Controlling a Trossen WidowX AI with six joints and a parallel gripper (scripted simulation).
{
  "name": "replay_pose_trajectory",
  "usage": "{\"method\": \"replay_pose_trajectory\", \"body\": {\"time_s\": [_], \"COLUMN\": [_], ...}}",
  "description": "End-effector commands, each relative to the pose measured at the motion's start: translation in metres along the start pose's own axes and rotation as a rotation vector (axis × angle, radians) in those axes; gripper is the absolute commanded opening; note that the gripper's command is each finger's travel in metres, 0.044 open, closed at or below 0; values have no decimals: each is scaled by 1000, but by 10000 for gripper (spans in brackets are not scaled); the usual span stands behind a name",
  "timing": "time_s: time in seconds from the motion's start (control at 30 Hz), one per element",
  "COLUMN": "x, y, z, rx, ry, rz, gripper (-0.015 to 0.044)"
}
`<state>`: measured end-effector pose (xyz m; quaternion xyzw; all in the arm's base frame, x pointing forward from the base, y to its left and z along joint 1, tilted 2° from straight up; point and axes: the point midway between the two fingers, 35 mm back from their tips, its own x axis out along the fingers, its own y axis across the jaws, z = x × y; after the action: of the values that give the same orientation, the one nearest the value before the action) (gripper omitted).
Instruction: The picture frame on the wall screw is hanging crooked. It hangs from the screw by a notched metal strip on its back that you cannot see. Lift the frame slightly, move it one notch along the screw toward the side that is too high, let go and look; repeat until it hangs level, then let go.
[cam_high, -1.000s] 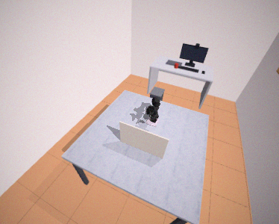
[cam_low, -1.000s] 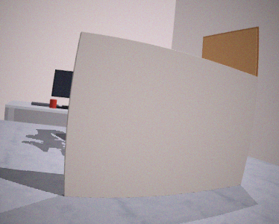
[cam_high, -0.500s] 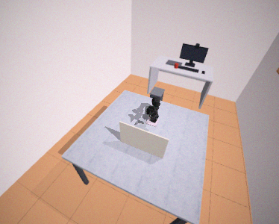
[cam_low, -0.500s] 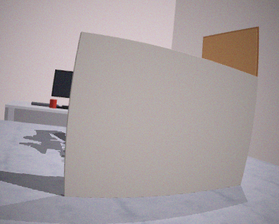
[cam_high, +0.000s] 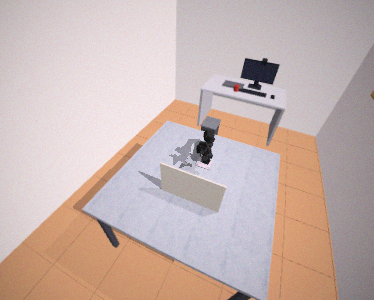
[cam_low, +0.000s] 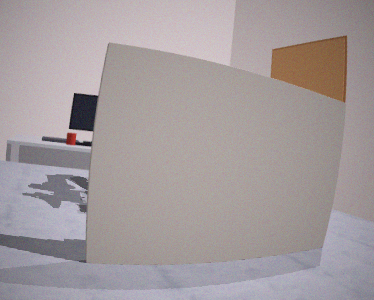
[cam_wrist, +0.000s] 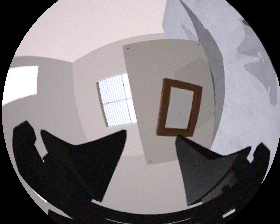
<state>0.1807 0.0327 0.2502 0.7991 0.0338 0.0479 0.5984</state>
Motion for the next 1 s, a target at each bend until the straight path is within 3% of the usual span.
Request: {"method": "replay_pose_trajectory", "body": {"time_s": [0.0, 0.5, 0.8, 0.97], "x": [0, 1, 63, 70], "y": [0, 0, -32, -40], "z": [0, 0, -2, 1], "rx": [5, 0, 10, 12], "ry": [-3, 1, 31, 36], "rz": [0, 0, 4, 5], "gripper": [260, 260, 260, 260]}}
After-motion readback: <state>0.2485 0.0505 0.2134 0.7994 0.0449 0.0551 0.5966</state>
